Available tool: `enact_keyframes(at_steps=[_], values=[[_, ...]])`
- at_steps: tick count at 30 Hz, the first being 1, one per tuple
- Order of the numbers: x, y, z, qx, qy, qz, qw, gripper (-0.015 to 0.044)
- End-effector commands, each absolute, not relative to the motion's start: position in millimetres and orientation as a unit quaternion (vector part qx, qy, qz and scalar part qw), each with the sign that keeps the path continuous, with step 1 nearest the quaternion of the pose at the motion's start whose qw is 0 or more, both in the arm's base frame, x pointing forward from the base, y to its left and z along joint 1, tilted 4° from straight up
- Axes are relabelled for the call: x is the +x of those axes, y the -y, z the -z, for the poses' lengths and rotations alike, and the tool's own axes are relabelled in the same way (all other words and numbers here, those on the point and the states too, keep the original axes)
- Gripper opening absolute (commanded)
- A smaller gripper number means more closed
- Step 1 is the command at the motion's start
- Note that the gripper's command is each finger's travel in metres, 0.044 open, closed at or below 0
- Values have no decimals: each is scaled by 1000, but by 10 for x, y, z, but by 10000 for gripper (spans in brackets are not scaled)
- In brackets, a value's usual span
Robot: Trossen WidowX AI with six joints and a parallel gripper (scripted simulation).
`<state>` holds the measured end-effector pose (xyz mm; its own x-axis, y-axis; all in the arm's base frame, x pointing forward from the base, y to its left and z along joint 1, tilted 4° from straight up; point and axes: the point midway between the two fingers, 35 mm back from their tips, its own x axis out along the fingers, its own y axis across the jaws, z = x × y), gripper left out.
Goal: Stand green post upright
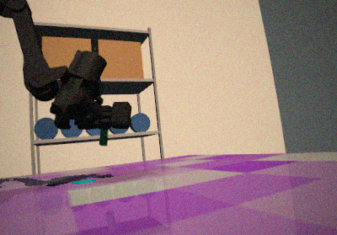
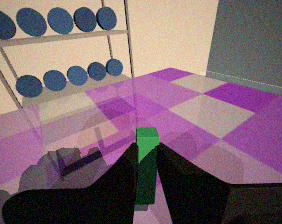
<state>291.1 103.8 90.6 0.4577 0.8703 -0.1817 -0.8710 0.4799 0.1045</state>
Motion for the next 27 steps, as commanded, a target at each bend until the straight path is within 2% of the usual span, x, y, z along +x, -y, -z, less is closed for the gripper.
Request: enact_keyframes(at_steps=[1,27], values=[[2866,-1027,-920,1,-96,-515,852,23],[2577,-972,-1006,2,-45,-544,838,23]])
